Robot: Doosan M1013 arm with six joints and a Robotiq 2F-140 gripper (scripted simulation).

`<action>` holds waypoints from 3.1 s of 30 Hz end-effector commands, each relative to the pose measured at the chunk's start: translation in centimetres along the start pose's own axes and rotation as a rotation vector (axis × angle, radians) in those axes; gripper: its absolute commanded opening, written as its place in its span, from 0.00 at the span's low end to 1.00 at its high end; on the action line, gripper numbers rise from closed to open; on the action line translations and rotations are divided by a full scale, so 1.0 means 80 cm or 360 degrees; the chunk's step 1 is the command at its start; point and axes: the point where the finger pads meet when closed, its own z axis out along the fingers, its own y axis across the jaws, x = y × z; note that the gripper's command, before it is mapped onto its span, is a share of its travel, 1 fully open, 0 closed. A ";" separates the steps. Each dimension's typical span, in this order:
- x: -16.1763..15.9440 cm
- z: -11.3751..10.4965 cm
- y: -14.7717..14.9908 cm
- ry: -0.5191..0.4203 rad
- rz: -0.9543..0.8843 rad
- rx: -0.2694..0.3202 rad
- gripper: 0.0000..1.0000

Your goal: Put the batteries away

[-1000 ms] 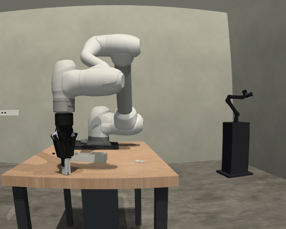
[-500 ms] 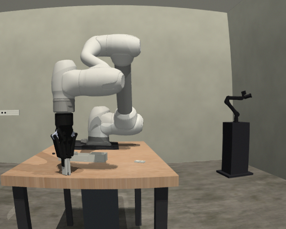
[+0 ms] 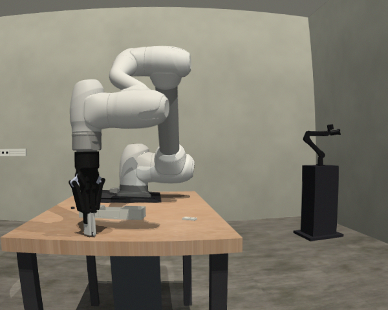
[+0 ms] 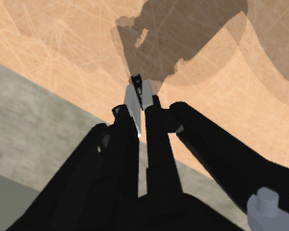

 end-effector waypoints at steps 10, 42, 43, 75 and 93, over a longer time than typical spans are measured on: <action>0.000 -0.045 0.000 -0.0002 0.0000 0.0002 0.12; 0.022 -0.070 0.063 -0.0002 0.0000 0.0002 0.12; 0.025 -0.070 0.070 -0.0002 0.0000 0.0002 0.12; 0.095 -0.069 0.268 -0.0002 0.0000 0.0002 0.12; 0.132 -0.069 0.372 0.0004 -0.0675 0.0003 0.12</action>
